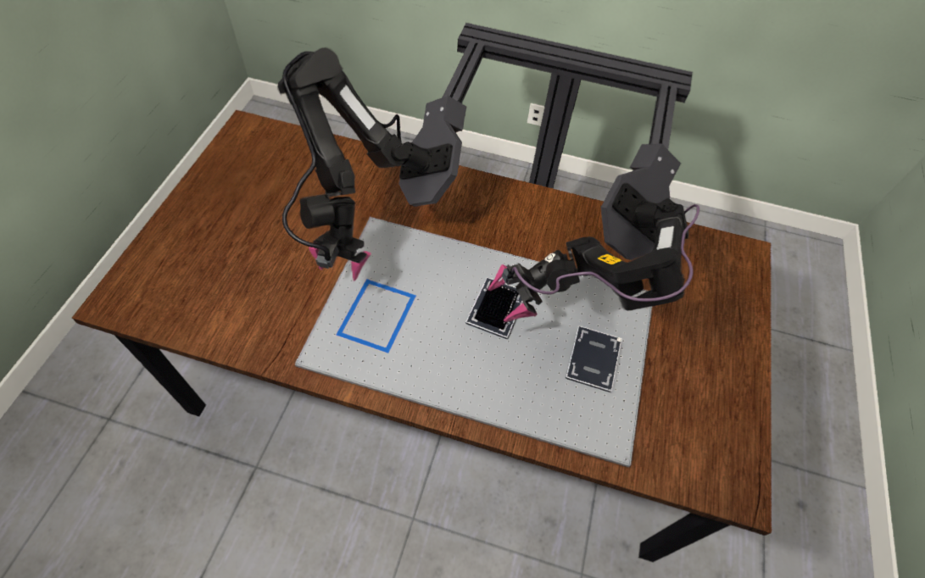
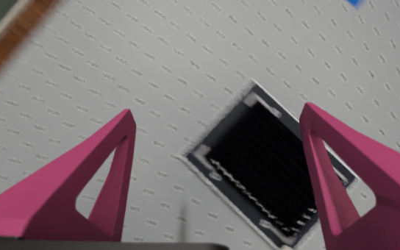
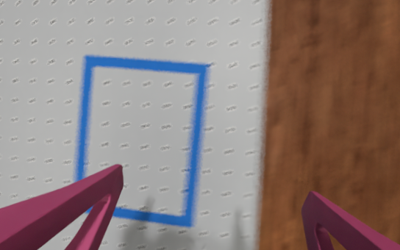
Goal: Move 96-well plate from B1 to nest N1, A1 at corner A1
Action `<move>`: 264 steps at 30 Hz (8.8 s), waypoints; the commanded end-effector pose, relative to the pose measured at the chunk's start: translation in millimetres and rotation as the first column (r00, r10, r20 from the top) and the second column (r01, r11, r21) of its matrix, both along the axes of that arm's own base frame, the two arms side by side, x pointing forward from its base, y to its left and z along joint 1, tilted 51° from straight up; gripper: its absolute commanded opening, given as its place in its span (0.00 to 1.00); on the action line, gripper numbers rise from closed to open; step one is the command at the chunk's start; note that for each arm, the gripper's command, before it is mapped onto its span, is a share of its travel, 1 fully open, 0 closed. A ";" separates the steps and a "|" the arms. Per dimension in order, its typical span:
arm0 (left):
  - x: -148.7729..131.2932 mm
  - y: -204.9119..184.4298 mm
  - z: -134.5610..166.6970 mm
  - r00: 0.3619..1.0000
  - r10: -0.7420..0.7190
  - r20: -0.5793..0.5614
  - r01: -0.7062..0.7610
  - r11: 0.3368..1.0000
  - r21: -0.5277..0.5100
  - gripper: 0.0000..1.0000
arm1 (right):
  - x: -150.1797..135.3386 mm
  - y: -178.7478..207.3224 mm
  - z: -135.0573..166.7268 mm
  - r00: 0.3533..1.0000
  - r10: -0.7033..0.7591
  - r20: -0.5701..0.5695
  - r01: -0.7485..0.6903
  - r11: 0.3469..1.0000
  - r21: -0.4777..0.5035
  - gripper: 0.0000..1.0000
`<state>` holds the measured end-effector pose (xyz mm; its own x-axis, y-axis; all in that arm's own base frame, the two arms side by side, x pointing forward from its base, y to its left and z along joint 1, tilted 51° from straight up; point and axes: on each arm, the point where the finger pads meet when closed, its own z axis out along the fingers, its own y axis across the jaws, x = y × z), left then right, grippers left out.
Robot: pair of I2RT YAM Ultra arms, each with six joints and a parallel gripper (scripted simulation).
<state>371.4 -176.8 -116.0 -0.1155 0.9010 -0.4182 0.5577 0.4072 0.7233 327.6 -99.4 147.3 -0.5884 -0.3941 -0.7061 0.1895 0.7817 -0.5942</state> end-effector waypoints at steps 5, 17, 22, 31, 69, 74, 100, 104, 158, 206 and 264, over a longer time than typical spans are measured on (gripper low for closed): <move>-27.9 12.1 -55.2 0.999 0.038 0.007 -0.038 0.999 0.003 1.00 | 25.9 -8.1 87.4 0.939 0.327 0.106 -0.323 0.945 -0.055 1.00; -41.4 19.8 -74.3 0.999 0.036 -0.028 -0.035 0.999 0.025 1.00 | 10.4 -114.9 175.8 0.946 0.248 0.207 -0.225 0.966 -0.129 1.00; -41.5 19.8 -74.4 0.999 0.035 -0.028 -0.035 0.999 0.026 1.00 | 8.8 -130.0 187.9 0.950 0.225 0.217 -0.198 0.970 -0.143 1.00; -42.5 20.6 -75.9 0.999 0.035 -0.035 -0.034 0.999 0.031 1.00 | 7.7 -129.6 195.0 0.947 0.225 0.229 -0.190 0.968 -0.163 1.00; -43.7 44.8 -82.4 0.492 0.865 -0.100 -0.869 0.494 0.002 1.00 | -91.9 167.0 -4.0 0.403 0.699 -0.591 -0.825 0.557 0.098 1.00; -41.6 47.3 -81.2 0.414 0.905 -0.098 -0.908 0.417 0.021 1.00 | -124.1 182.8 -18.2 0.262 0.692 -0.672 -0.894 0.436 0.101 1.00; -31.2 50.3 -88.4 0.403 0.910 -0.094 -0.915 0.404 -0.006 1.00 | -159.5 215.4 -25.4 0.081 0.705 -0.704 -0.971 0.216 0.105 1.00; -29.1 55.6 -92.0 0.401 0.911 -0.093 -0.916 0.402 -0.006 1.00 | -156.8 214.1 -24.2 0.087 0.698 -0.711 -0.970 0.221 0.098 1.00; -8.7 73.6 -110.3 0.406 0.909 -0.094 -0.913 0.407 -0.012 0.79 | -156.8 214.1 -24.2 0.087 0.698 -0.711 -0.970 0.221 0.098 1.00; -19.7 212.3 81.2 0.398 0.907 -0.134 -0.917 0.397 -0.036 0.78 | -97.0 432.0 -99.3 0.495 0.801 -0.337 -0.855 0.518 -0.025 1.00; -3.3 267.8 108.6 0.378 0.917 -0.124 -0.925 0.369 -0.091 0.78 | -153.5 430.0 -257.3 0.490 0.741 -0.460 -0.858 0.503 -0.103 1.00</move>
